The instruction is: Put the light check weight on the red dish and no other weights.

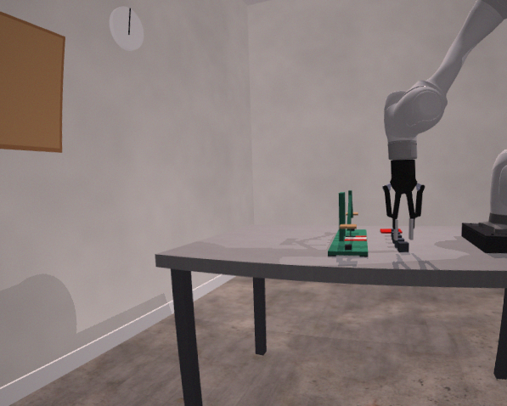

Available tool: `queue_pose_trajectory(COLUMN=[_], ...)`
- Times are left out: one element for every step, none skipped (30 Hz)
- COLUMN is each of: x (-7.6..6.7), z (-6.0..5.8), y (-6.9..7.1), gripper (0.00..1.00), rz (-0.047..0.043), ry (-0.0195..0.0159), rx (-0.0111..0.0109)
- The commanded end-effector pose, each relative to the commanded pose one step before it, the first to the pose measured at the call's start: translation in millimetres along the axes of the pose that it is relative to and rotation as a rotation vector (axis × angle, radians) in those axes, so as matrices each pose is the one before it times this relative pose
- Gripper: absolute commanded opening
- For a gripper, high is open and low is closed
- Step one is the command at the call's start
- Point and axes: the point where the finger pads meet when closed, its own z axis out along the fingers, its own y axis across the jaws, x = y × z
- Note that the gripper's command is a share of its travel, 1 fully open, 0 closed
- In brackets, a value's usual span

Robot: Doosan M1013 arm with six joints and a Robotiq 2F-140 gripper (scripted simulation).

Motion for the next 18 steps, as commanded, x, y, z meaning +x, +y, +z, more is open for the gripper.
queue_pose_trajectory(x=[-0.04, 0.00, 0.00, 0.00, 0.00, 0.00, 0.00, 0.00, 0.00, 0.00, 0.00, 0.00, 0.00, 0.00, 0.00, 0.00, 0.00, 0.00], z=[-0.05, 0.00, 0.00, 0.00, 0.00, 0.01, 0.09, 0.22, 0.40, 0.61, 0.84, 0.00, 0.00, 1.08, 1.31, 1.53, 1.73, 1.90], y=[0.01, 0.00, 0.00, 0.00, 0.00, 0.00, 0.00, 0.00, 0.00, 0.00, 0.00, 0.00, 0.00, 0.00, 0.00, -0.01, 0.00, 0.00], gripper=[0.35, 0.35, 0.35, 0.35, 0.35, 0.35, 0.35, 0.35, 0.35, 0.35, 0.35, 0.35, 0.35, 0.35, 0.35, 0.35, 0.35, 0.35], rz=[-0.00003, 0.00000, 0.00000, 0.00000, 0.00000, 0.00000, 0.00000, 0.00000, 0.00000, 0.00000, 0.00000, 0.00000, 0.00000, 0.00000, 0.00000, 0.00000, 0.00000, 0.00000], ry=[-0.00020, 0.00000, 0.00000, 0.00000, 0.00000, 0.00000, 0.00000, 0.00000, 0.00000, 0.00000, 0.00000, 0.00000, 0.00000, 0.00000, 0.00000, 0.00000, 0.00000, 0.00000], rx=[0.00002, 0.00000, 0.00000, 0.00000, 0.00000, 0.00000, 0.00000, 0.00000, 0.00000, 0.00000, 0.00000, 0.00000, 0.00000, 0.00000, 0.00000, 0.00000, 0.00000, 0.00000])
